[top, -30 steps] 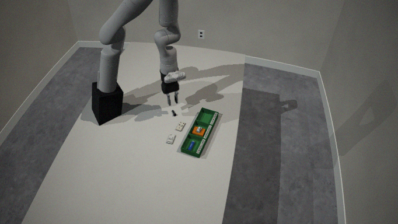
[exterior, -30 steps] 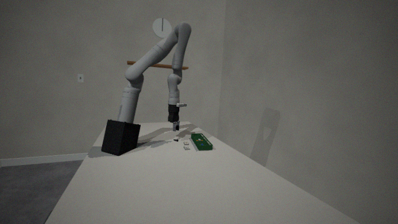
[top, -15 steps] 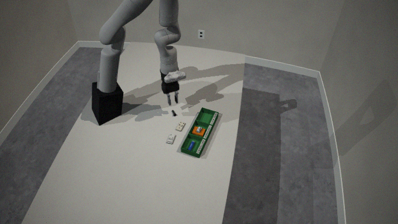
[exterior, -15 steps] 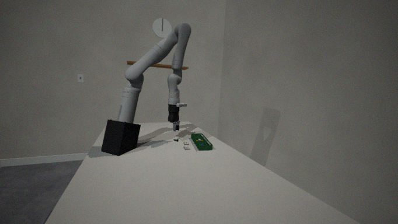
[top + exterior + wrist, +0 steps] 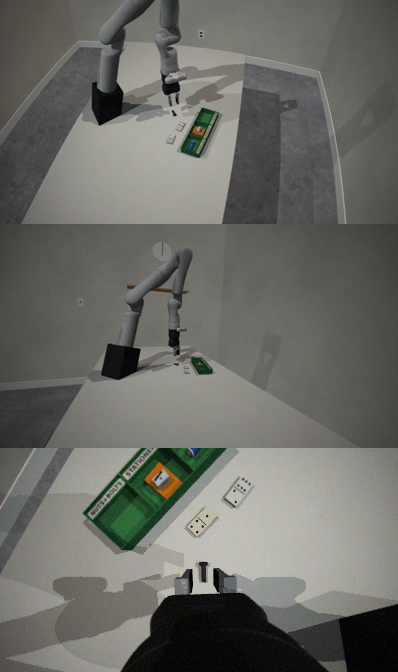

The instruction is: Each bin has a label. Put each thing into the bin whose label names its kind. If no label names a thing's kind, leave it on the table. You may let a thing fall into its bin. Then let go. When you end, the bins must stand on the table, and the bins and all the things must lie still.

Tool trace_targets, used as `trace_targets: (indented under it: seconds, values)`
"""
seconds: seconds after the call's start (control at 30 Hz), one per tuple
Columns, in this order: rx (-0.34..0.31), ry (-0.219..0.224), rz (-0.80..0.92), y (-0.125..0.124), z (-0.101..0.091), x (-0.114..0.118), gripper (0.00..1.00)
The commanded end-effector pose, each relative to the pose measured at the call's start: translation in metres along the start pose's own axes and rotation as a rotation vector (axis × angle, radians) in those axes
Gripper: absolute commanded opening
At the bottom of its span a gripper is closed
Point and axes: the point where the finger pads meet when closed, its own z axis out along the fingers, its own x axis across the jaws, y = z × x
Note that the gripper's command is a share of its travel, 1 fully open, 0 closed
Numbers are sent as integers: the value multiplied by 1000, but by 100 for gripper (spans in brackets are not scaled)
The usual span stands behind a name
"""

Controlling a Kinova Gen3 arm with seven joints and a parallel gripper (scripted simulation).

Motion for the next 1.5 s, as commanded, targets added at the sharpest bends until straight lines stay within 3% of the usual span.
trace_targets:
  seconds: [0.0, 0.37, 1.13, 1.47]
  values:
    - [-10, 5, 4, 3, 10, 4, 62]
    - [-10, 5, 4, 10, 54, 10, 62]
    - [-10, 5, 4, 4, 55, 4, 62]
    - [-10, 5, 4, 5, 67, 4, 62]
